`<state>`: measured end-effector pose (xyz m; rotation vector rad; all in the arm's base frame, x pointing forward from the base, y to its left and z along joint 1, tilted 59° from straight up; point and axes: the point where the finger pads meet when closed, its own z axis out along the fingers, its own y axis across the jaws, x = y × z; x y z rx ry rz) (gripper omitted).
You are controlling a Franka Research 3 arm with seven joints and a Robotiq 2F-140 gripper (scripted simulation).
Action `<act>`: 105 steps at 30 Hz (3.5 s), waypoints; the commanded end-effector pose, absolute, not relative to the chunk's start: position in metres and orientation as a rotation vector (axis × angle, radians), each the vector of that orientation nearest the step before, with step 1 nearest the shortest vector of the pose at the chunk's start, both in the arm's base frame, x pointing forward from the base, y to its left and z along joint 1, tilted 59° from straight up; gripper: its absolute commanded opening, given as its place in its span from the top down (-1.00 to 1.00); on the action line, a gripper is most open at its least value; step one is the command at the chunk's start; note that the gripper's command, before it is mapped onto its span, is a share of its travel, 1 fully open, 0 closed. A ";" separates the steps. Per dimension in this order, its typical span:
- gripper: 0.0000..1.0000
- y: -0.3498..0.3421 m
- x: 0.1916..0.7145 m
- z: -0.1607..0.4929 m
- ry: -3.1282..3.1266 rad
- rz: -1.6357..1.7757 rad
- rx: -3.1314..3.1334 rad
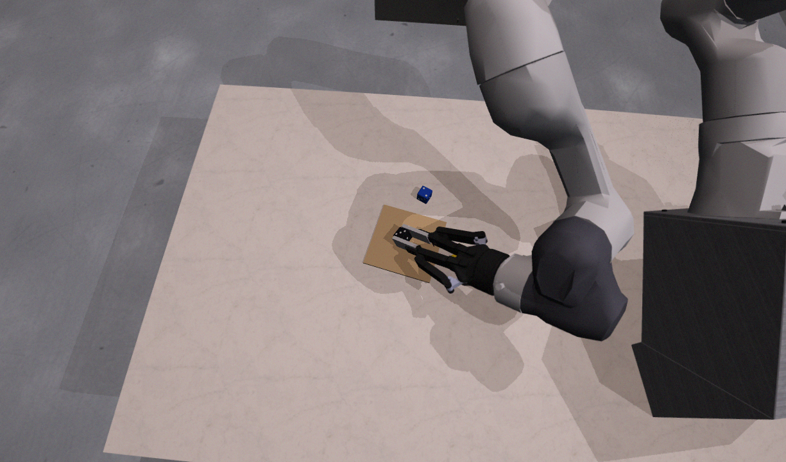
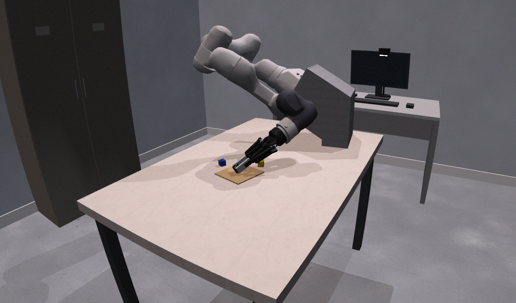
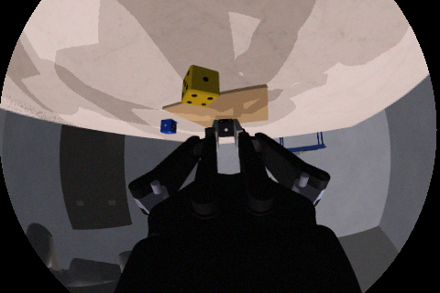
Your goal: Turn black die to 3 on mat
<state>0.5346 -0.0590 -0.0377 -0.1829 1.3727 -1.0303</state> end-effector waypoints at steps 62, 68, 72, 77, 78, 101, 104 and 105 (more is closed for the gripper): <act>0.51 -0.061 0.535 -0.038 1.374 -1.026 -0.179; 0.51 -0.061 0.535 -0.038 1.374 -1.026 -0.179; 0.51 -0.061 0.535 -0.038 1.374 -1.026 -0.179; 0.51 -0.061 0.535 -0.038 1.374 -1.026 -0.179; 0.51 -0.061 0.535 -0.038 1.374 -1.026 -0.179; 0.51 -0.040 0.495 -0.050 1.374 -1.026 -0.179; 0.51 -0.038 0.493 -0.051 1.374 -1.026 -0.179; 0.51 -0.038 0.493 -0.051 1.374 -1.026 -0.179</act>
